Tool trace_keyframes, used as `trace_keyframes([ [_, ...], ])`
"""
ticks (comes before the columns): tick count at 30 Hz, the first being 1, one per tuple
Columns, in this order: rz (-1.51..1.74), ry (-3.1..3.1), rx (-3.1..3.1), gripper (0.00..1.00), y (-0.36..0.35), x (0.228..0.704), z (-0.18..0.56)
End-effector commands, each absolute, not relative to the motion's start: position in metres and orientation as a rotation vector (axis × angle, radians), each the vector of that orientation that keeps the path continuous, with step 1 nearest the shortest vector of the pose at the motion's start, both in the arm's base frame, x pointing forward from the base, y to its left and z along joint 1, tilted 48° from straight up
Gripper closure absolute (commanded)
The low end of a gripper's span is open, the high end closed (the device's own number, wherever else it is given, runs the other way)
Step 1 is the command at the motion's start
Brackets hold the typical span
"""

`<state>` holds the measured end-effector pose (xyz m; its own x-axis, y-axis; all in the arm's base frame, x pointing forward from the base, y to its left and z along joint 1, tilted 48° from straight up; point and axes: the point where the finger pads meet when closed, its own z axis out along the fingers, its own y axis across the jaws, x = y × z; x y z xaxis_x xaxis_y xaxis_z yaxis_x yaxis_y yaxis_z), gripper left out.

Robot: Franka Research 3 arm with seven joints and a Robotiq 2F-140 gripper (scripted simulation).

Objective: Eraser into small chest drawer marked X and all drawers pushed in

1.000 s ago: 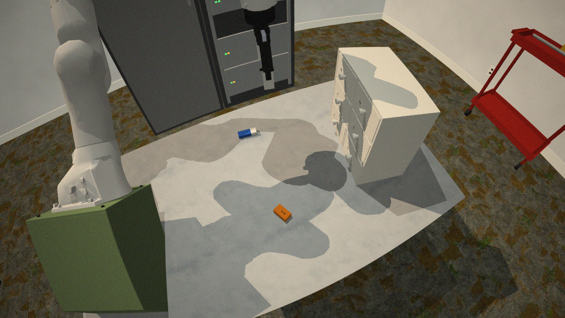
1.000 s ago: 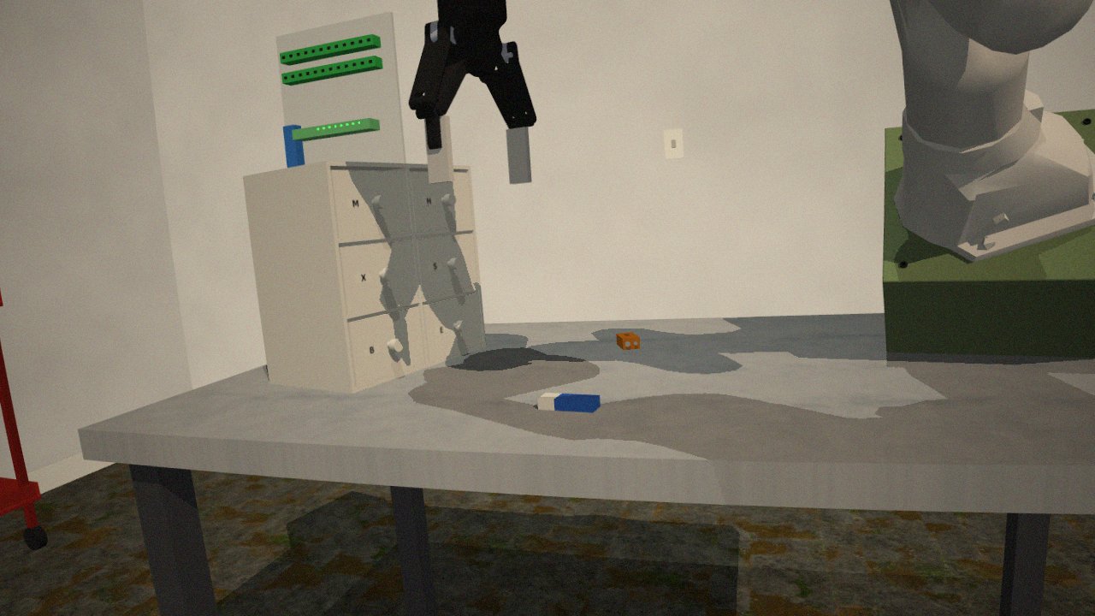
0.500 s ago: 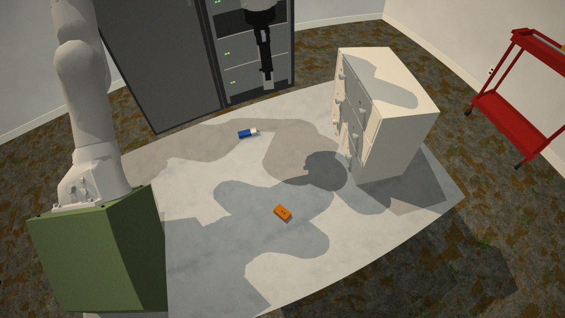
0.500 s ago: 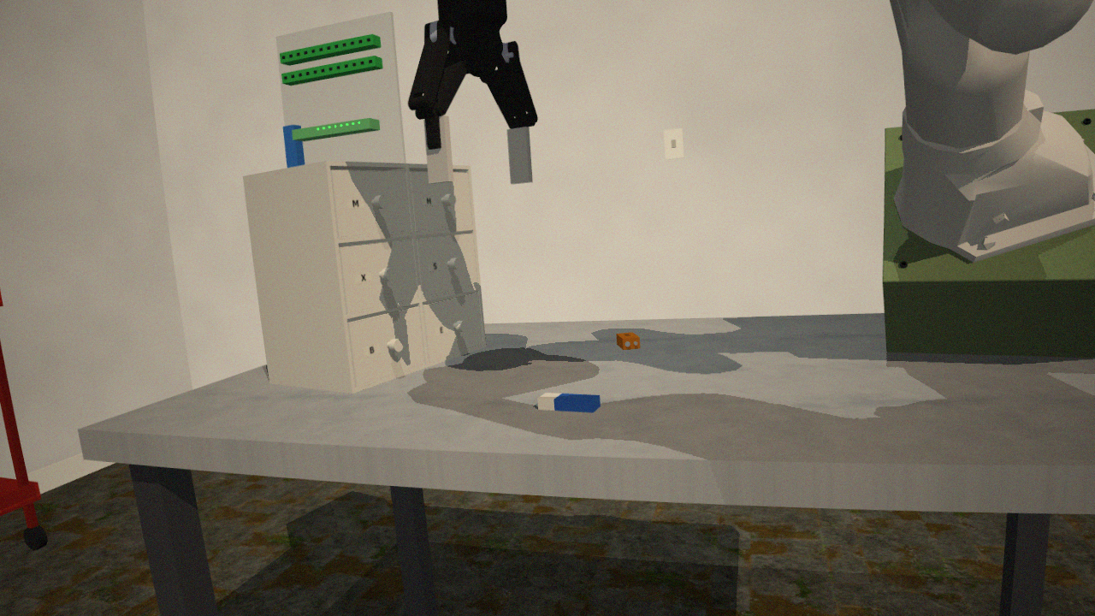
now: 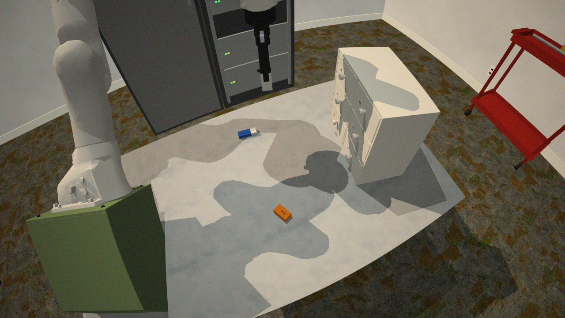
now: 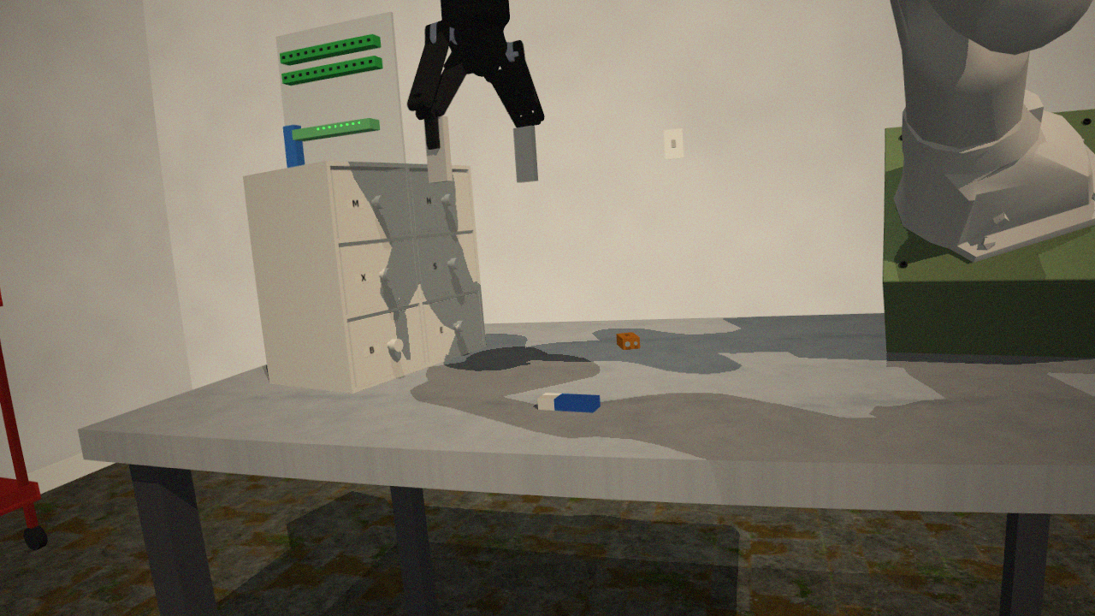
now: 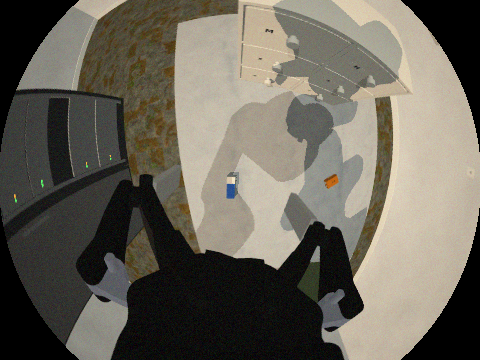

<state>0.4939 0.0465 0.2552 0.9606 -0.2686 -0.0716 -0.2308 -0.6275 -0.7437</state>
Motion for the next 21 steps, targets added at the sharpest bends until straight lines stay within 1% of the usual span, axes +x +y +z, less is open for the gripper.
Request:
trace_keyframes([
  [1,-0.019,0.430,-2.256,0.00,0.045,0.493,0.254],
  [21,0.132,0.758,-2.173,0.00,0.032,0.491,0.243],
])
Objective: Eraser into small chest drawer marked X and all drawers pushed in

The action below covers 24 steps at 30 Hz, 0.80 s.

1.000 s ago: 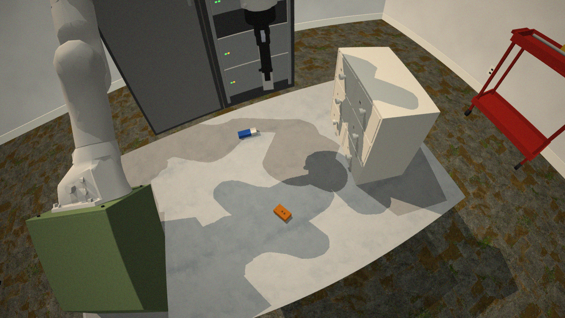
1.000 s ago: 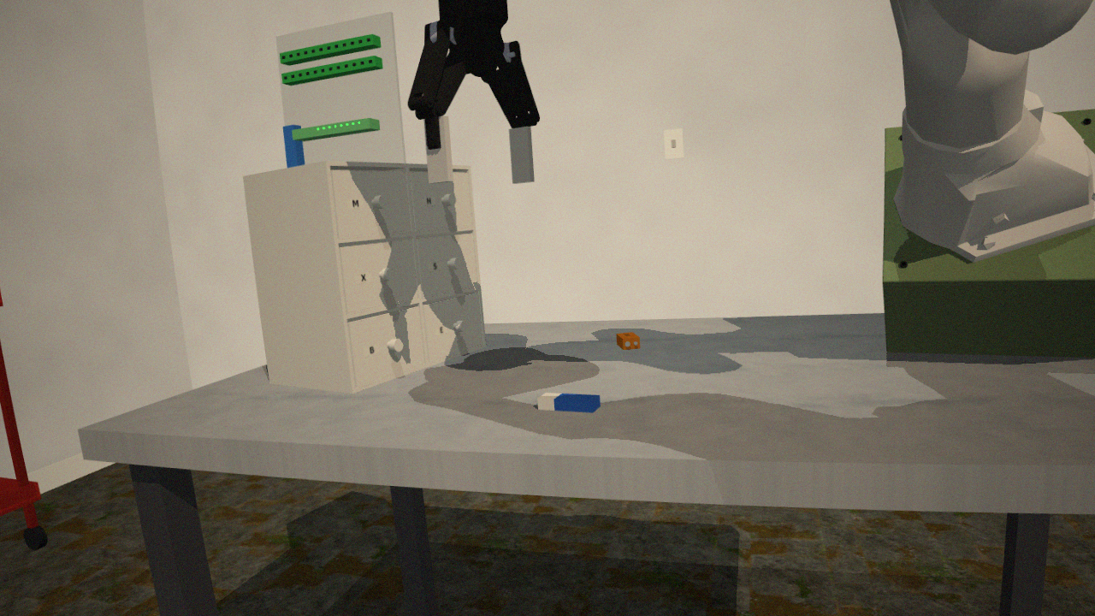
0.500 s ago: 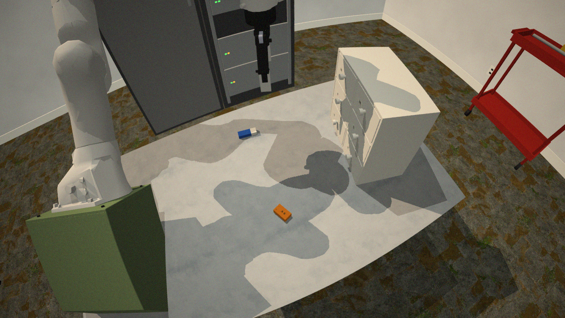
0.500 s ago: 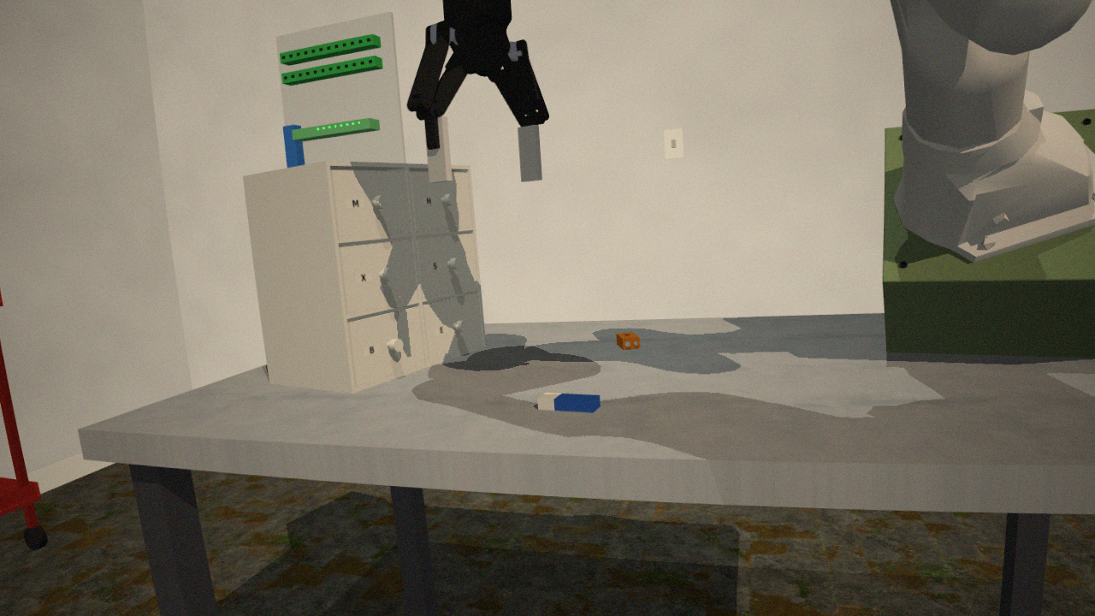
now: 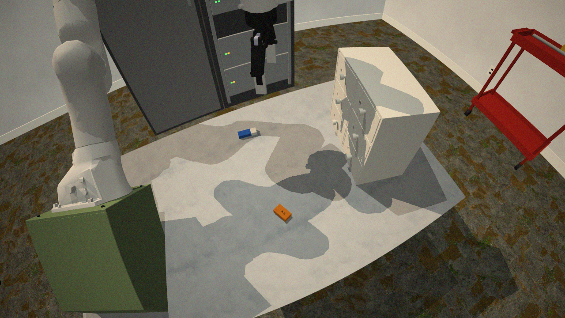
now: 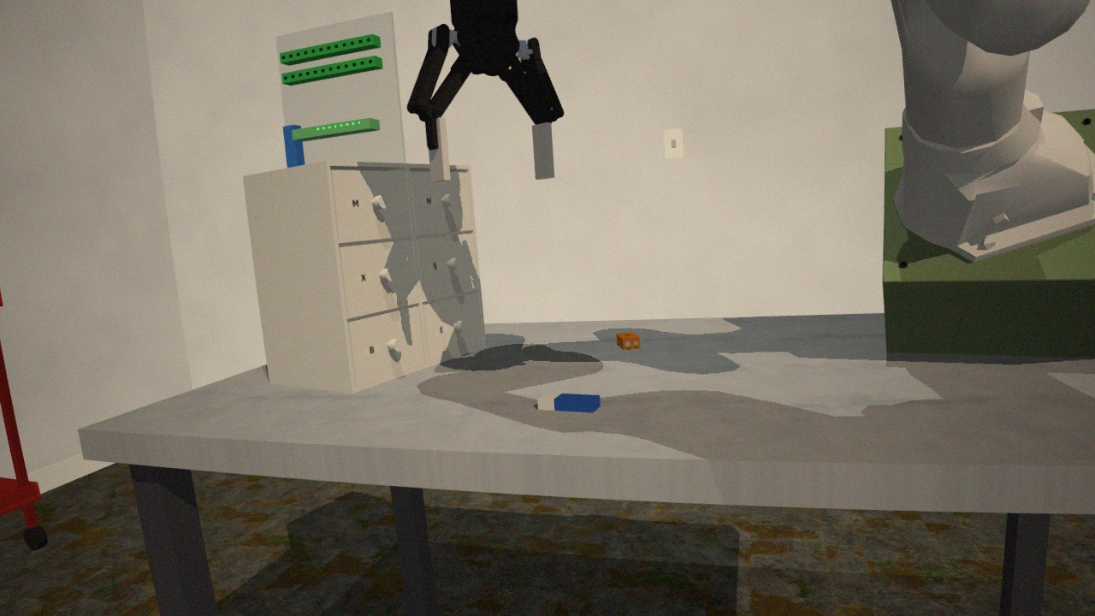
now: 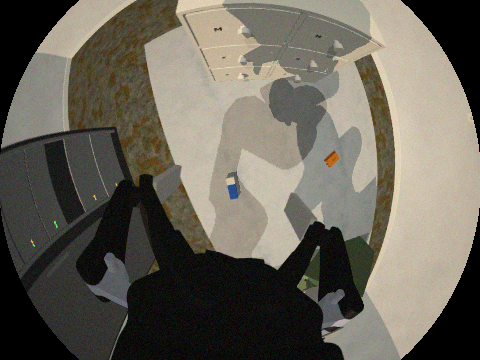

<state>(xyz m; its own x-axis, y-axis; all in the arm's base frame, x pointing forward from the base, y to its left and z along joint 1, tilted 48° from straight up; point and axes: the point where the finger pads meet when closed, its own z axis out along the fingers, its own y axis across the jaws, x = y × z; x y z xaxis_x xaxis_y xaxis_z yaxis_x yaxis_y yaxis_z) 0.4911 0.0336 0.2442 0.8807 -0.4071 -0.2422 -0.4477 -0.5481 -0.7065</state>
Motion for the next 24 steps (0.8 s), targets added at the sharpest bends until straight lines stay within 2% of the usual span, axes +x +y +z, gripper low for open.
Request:
trace_keyframes([
  [1,0.143,0.781,-2.166,0.00,0.031,0.491,0.242],
  [24,0.412,1.341,-1.914,0.00,0.007,0.486,0.223],
])
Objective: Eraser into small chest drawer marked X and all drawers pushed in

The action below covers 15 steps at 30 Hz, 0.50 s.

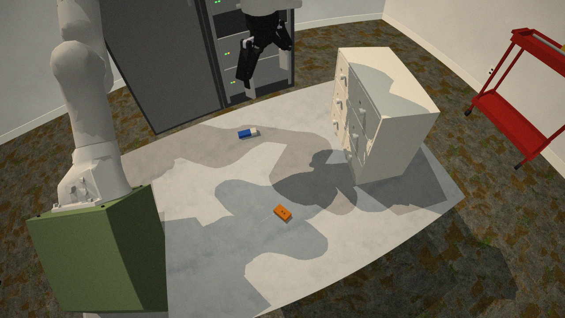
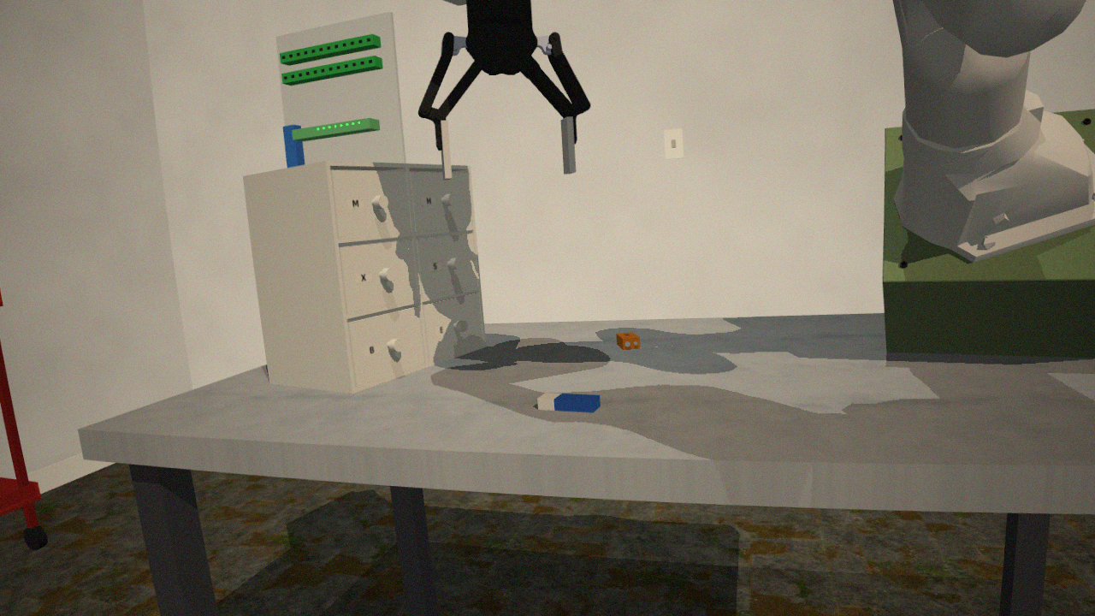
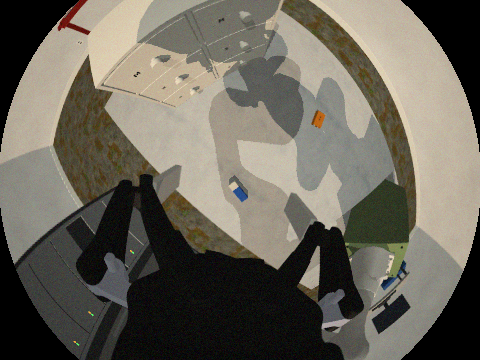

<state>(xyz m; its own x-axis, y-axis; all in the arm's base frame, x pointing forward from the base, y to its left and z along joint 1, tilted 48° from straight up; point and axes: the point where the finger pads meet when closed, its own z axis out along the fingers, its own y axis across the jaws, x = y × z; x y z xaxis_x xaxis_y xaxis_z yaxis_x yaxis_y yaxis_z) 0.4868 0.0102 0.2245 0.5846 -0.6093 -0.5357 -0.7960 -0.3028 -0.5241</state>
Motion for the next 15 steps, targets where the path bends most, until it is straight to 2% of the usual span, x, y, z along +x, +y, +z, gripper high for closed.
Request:
trace_keyframes([
  [1,0.427,1.370,-1.897,0.00,0.006,0.486,0.222],
  [15,0.602,1.716,-1.652,0.00,-0.010,0.483,0.209],
])
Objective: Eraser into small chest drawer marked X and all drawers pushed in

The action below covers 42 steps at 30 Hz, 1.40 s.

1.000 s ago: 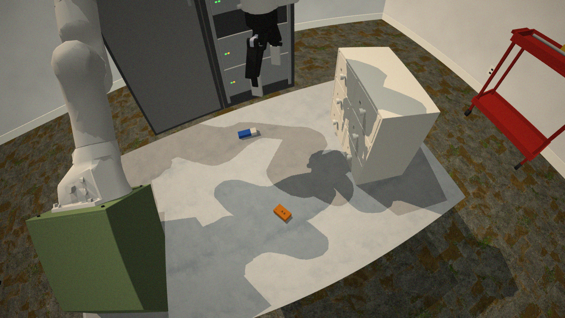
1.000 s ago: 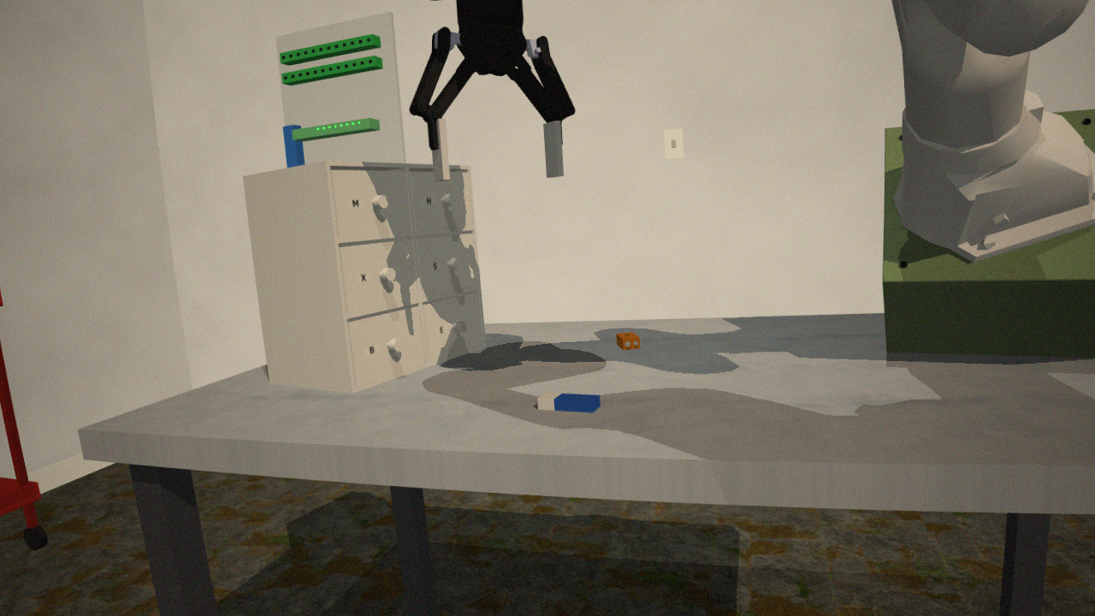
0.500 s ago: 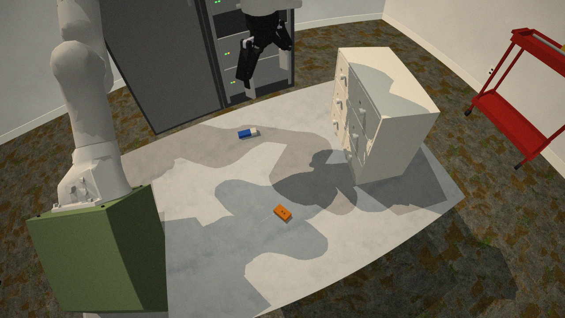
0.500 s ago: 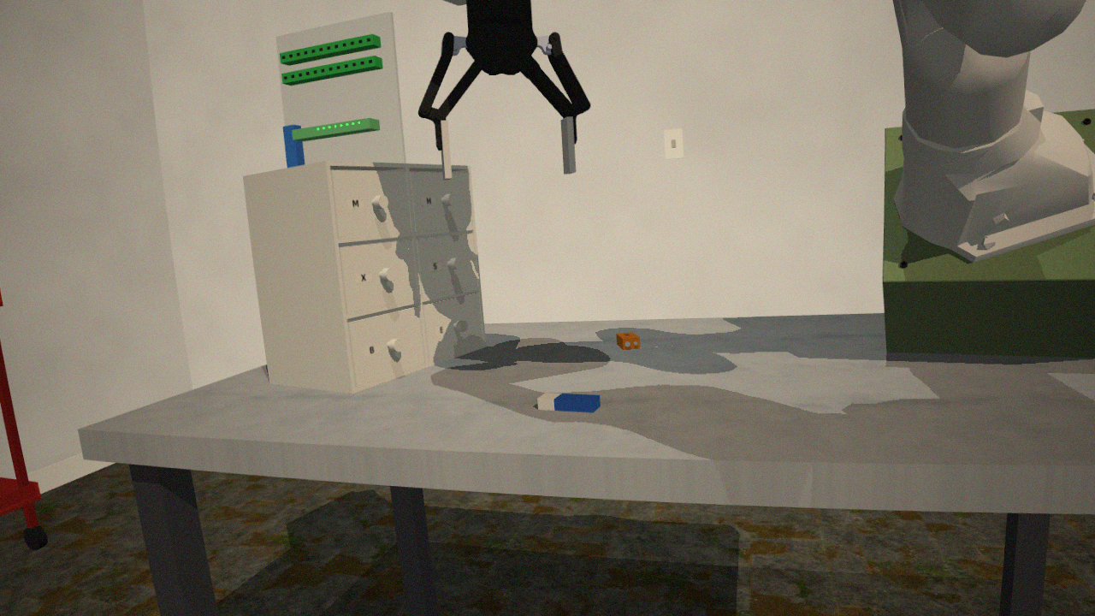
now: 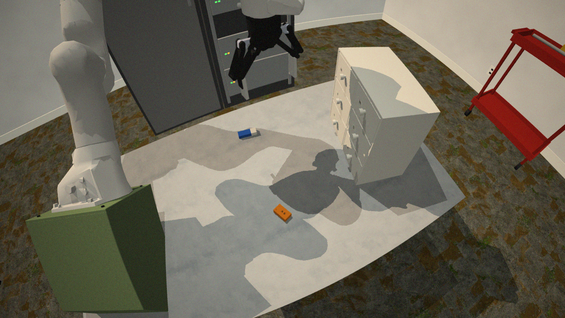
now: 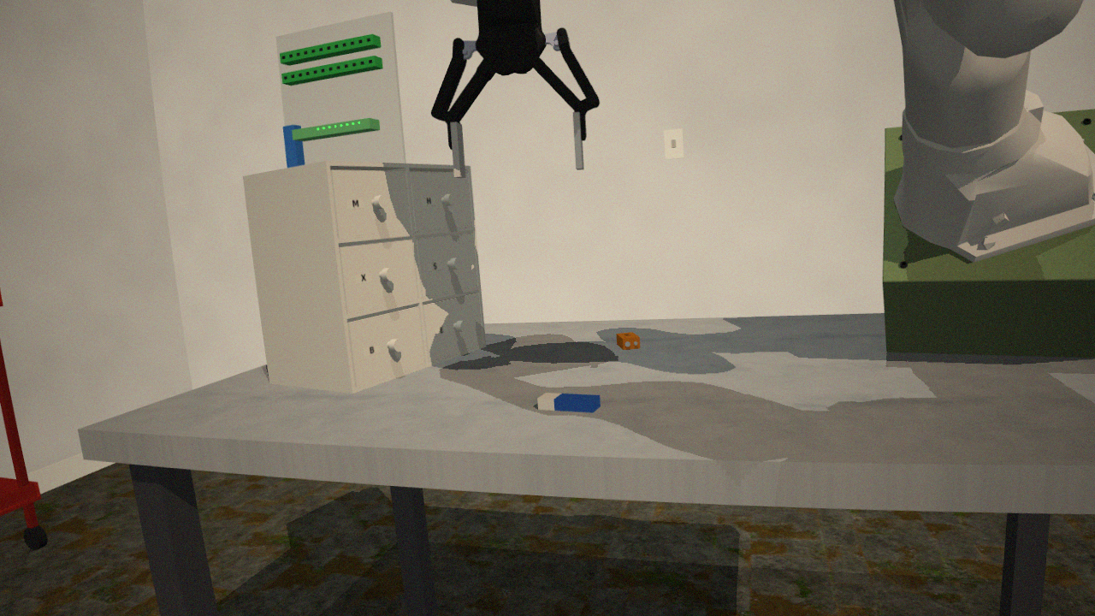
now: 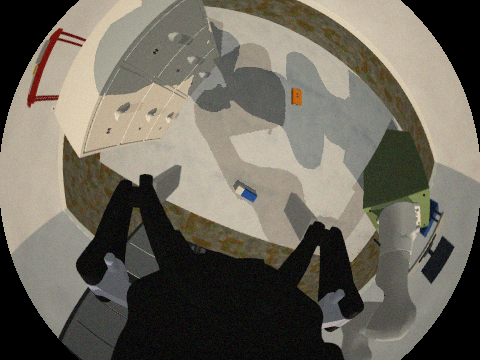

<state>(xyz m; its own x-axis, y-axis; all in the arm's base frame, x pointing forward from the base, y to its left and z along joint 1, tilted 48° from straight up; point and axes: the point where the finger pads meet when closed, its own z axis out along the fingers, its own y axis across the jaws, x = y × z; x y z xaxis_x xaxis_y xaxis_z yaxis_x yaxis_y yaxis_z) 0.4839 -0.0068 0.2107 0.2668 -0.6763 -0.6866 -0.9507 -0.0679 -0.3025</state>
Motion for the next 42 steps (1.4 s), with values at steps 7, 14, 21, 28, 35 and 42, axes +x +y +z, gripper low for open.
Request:
trace_keyframes([
  [7,0.674,1.856,-1.529,0.00,-0.017,0.482,0.204],
  [14,0.772,2.038,-1.342,0.00,-0.026,0.481,0.196],
  [21,0.845,2.171,-1.182,0.00,-0.034,0.479,0.189],
  [28,0.925,2.312,-0.985,0.00,-0.042,0.478,0.183],
  [35,1.001,2.440,-0.771,0.00,-0.051,0.476,0.176],
  [42,1.049,2.517,-0.619,0.00,-0.056,0.475,0.171],
])
